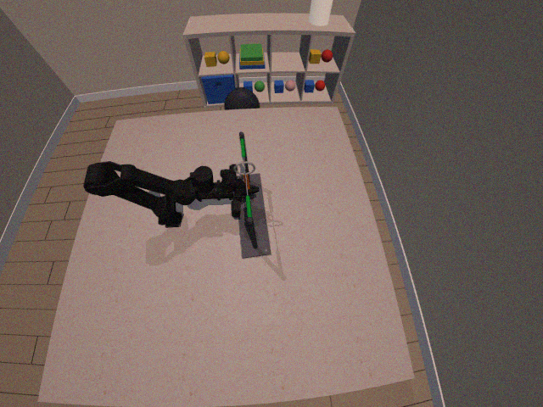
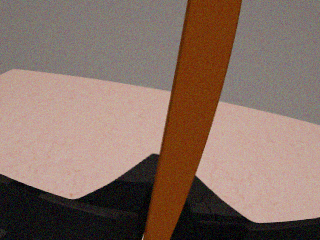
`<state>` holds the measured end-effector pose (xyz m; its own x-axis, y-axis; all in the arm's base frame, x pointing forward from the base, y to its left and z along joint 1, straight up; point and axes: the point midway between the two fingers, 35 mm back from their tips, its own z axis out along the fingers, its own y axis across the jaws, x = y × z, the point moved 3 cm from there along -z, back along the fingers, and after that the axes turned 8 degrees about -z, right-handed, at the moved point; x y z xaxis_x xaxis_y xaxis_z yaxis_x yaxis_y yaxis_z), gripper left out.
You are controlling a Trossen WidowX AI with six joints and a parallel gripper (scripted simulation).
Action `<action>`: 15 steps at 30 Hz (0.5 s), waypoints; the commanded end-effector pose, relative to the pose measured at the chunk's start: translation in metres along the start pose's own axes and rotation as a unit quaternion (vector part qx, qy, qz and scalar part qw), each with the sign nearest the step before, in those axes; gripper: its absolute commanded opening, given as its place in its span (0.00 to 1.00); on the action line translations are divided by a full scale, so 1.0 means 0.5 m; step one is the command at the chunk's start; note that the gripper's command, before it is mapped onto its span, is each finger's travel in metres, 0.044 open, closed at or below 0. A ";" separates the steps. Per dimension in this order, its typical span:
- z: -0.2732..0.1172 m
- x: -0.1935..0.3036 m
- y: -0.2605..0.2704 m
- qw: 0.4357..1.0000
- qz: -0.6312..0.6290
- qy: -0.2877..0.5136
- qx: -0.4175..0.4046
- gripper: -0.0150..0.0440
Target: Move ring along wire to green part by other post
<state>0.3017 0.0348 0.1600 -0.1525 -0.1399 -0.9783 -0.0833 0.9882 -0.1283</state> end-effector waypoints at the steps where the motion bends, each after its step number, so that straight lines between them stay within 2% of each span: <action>1: 0.001 -0.002 0.008 1.000 0.005 0.000 0.002 0.00; 15: 0.001 -0.006 0.034 1.000 0.001 0.000 -0.001 0.00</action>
<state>0.3011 0.0497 0.1605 -0.1525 -0.1392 -0.9784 -0.0845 0.9882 -0.1275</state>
